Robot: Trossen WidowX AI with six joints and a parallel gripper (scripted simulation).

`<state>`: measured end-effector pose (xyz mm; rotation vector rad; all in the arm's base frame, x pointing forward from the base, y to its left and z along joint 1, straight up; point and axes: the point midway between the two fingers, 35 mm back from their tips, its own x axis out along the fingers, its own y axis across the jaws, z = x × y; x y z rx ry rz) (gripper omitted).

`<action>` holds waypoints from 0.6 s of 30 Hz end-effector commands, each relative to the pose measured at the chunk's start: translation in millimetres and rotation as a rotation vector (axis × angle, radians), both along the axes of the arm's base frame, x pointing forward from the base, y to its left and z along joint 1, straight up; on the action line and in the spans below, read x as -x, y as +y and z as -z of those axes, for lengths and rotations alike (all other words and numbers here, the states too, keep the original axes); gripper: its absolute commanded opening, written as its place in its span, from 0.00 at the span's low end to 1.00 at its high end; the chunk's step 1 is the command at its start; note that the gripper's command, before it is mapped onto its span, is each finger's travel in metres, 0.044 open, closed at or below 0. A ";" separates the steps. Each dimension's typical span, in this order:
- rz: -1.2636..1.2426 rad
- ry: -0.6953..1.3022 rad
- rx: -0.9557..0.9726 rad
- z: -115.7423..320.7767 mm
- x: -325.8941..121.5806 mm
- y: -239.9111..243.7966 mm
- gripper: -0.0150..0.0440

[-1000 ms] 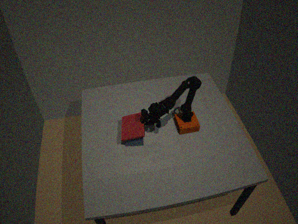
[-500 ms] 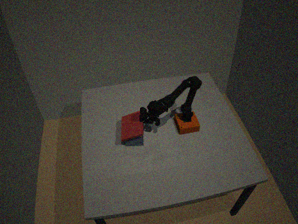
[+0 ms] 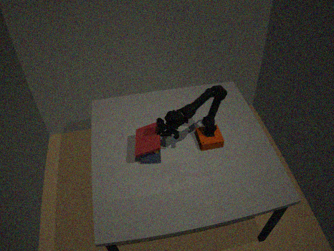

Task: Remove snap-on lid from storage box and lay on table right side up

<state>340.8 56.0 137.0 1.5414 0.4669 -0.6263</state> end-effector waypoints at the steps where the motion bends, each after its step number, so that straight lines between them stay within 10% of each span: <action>1: -0.003 -0.023 -0.004 -12.3 -2.6 0.8 0.25; 18: -0.003 -0.023 -0.004 -34.5 -2.1 0.7 0.25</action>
